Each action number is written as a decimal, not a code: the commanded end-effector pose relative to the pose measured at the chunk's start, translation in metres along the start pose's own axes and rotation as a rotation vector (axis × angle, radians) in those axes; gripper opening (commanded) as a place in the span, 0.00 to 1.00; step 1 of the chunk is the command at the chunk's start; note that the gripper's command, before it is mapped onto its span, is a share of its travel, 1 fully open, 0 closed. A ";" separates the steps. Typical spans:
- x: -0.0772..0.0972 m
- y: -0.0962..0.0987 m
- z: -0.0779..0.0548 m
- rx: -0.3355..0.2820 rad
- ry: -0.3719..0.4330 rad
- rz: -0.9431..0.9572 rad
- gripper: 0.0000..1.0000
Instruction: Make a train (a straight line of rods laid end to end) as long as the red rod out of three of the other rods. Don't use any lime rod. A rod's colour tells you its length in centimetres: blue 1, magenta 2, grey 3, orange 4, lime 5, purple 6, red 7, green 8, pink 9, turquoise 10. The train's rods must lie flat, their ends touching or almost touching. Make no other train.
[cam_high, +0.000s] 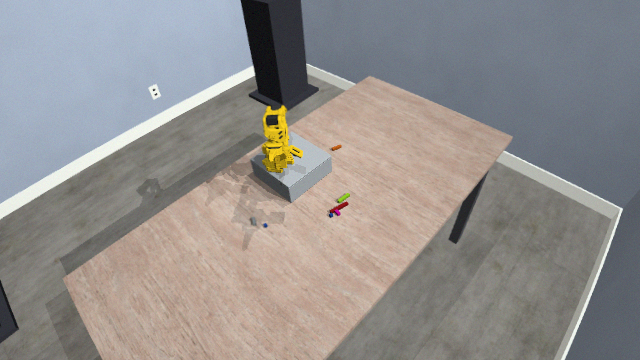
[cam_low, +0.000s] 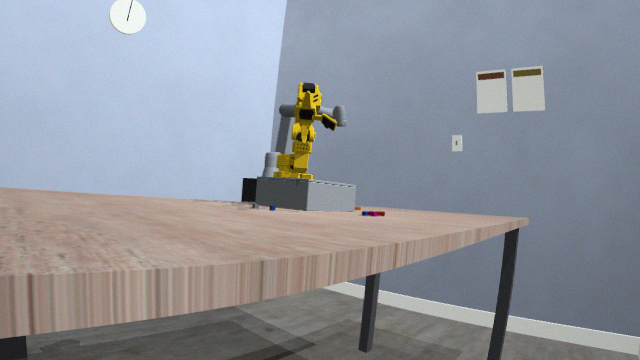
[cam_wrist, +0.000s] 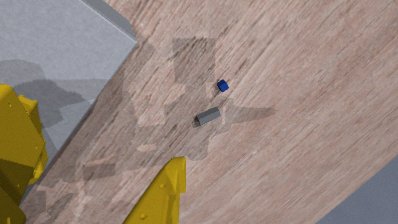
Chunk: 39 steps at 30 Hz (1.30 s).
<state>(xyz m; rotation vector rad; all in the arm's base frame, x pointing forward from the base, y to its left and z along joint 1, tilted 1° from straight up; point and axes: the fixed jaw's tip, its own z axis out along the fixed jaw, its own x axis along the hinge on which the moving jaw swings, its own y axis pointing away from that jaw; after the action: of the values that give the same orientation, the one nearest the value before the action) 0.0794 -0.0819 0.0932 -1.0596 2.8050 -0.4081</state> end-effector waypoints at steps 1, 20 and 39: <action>0.001 0.004 0.001 -0.017 0.002 0.003 1.00; -0.017 0.006 0.001 -0.019 -0.044 -0.154 1.00; -0.079 0.041 -0.009 -0.026 -0.230 -0.791 1.00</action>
<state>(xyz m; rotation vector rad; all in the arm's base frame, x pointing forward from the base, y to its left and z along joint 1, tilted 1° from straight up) 0.1113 -0.0150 0.0933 -1.9095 2.2215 -0.3242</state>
